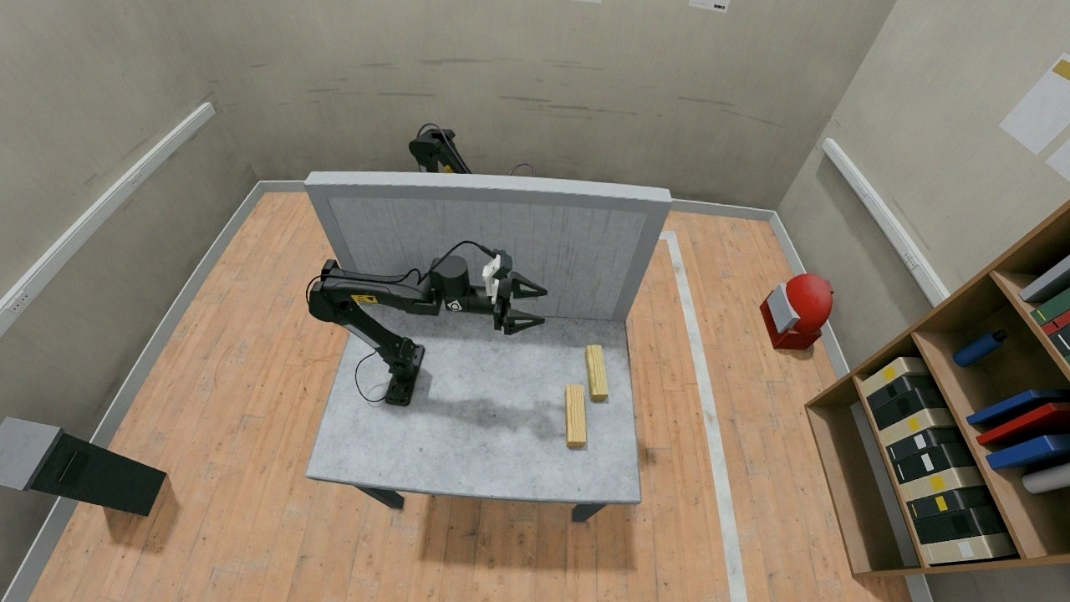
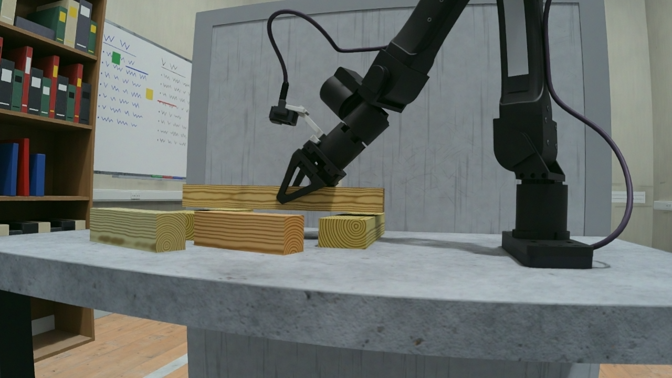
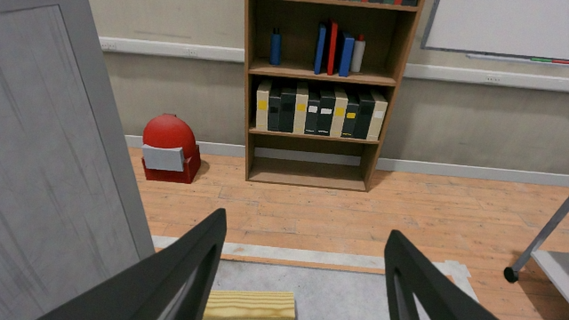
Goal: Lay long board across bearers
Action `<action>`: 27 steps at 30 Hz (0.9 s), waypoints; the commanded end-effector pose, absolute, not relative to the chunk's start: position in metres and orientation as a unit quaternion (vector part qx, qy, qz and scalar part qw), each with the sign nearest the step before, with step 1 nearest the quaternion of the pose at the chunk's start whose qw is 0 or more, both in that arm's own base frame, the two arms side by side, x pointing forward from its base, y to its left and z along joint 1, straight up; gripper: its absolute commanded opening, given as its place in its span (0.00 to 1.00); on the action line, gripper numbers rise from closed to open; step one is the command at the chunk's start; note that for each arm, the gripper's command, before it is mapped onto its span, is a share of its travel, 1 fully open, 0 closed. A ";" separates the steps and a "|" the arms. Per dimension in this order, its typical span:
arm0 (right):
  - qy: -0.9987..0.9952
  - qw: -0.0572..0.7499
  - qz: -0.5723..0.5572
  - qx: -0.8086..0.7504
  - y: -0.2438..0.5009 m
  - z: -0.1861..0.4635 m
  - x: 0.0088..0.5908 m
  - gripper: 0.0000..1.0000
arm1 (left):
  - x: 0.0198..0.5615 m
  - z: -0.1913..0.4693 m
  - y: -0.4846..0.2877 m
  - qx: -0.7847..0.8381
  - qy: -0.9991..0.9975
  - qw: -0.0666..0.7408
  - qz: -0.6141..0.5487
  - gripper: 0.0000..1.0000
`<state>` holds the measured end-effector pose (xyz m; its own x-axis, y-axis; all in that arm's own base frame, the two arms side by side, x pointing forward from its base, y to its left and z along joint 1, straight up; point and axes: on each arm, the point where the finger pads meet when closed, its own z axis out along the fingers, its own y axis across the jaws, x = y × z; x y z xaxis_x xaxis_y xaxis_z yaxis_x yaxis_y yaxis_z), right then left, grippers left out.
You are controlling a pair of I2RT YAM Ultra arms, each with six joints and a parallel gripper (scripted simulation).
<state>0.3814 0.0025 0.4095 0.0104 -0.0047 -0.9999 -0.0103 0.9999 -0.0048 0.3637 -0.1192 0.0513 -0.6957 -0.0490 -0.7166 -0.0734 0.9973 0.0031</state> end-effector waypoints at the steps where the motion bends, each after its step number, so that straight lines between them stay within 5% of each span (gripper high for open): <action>1: 0.693 0.721 0.007 -0.011 0.006 0.422 0.378 0.75 | 0.391 0.090 -0.135 -0.043 0.890 0.454 -0.010 0.00; 17: 0.693 0.721 0.007 -0.011 0.006 0.422 0.378 0.75 | 0.382 0.069 -0.125 -0.053 0.897 0.439 -0.003 0.00; 18: 0.693 0.721 0.007 -0.011 0.006 0.422 0.378 0.75 | 0.389 0.088 -0.132 -0.044 0.888 0.458 -0.012 0.75; 27: 0.693 0.721 0.007 -0.011 0.006 0.422 0.378 0.75 | 0.380 0.063 -0.127 -0.038 0.900 0.434 0.003 0.75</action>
